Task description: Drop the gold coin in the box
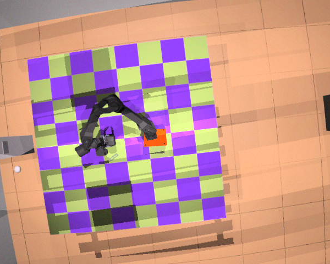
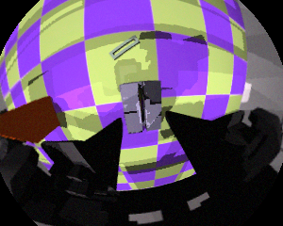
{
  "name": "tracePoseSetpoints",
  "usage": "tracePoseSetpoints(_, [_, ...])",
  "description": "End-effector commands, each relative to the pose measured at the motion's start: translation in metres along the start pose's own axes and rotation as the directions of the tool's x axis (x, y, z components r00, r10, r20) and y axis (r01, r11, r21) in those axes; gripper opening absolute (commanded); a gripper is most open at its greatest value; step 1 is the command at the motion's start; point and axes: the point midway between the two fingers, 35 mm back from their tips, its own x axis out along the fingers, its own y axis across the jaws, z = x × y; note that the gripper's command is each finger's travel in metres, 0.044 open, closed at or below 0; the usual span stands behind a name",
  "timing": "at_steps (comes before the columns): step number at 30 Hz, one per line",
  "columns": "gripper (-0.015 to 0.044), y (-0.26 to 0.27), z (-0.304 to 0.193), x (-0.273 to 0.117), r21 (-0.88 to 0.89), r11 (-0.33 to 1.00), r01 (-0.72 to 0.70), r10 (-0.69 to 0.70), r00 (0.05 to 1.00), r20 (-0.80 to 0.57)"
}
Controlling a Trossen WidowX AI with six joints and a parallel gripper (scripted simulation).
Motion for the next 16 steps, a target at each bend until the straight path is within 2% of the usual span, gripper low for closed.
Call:
tracePoseSetpoints(1, [0.0371,-0.001,0.001,-0.009,0.006,1.000,0.006,-0.006,1.000,0.006])
tracePoseSetpoints(4, [0.0440,0.001,-0.001,-0.039,0.002,1.000,0.001,-0.001,1.000,0.001])
tracePoseSetpoints(6, [0.0440,0.003,-0.001,-0.049,0.001,1.000,0.000,0.000,1.000,-0.002])
tracePoseSetpoints(16, [0.0440,0.003,-0.001,-0.049,0.001,1.000,0.000,0.000,1.000,-0.002])
